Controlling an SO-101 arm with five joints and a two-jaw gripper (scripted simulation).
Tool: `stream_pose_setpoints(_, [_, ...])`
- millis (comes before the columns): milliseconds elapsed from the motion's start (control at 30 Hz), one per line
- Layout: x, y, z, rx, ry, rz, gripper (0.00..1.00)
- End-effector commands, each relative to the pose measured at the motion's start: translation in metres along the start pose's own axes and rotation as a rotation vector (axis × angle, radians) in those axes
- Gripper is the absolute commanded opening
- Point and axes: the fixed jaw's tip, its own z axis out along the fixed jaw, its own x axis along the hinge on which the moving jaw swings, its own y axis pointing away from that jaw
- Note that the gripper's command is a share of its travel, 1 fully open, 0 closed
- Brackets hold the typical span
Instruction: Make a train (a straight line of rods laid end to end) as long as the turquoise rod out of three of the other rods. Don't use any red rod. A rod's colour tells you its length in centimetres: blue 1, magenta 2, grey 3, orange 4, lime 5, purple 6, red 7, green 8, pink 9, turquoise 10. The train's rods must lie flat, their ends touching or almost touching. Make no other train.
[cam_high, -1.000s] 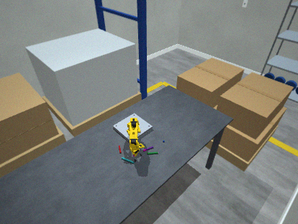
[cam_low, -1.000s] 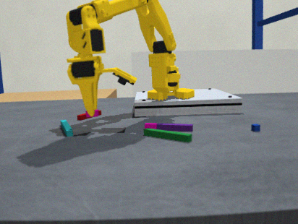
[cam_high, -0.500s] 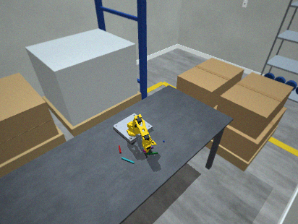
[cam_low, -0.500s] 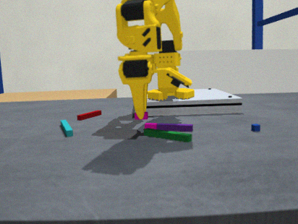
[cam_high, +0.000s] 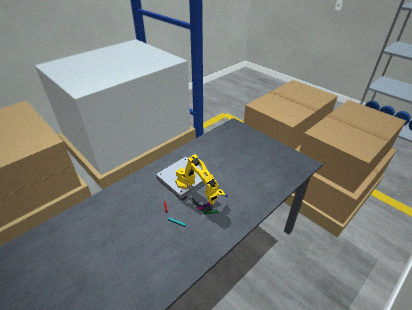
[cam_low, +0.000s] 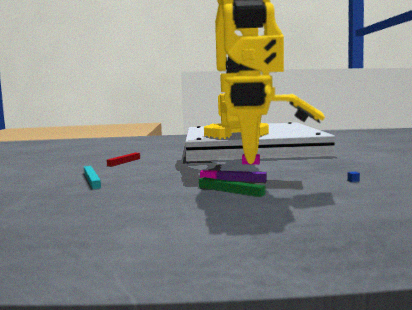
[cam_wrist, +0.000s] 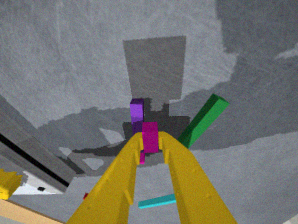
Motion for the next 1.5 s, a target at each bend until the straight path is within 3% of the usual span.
stream_pose_setpoints(0, [-0.012, 0.006, 0.000, 0.012, -0.002, 0.026, 0.00])
stream_pose_setpoints(200, [-0.022, 0.013, 0.001, 0.012, 0.000, 0.044, 0.00])
stream_pose_setpoints(667, [-0.027, 0.016, 0.001, 0.013, 0.001, 0.052, 0.00])
stream_pose_setpoints(700, [-0.031, 0.014, -0.006, 0.049, -0.015, 0.063, 0.00])
stream_pose_setpoints(1467, [-0.031, 0.013, -0.005, 0.049, -0.015, 0.063, 0.00])
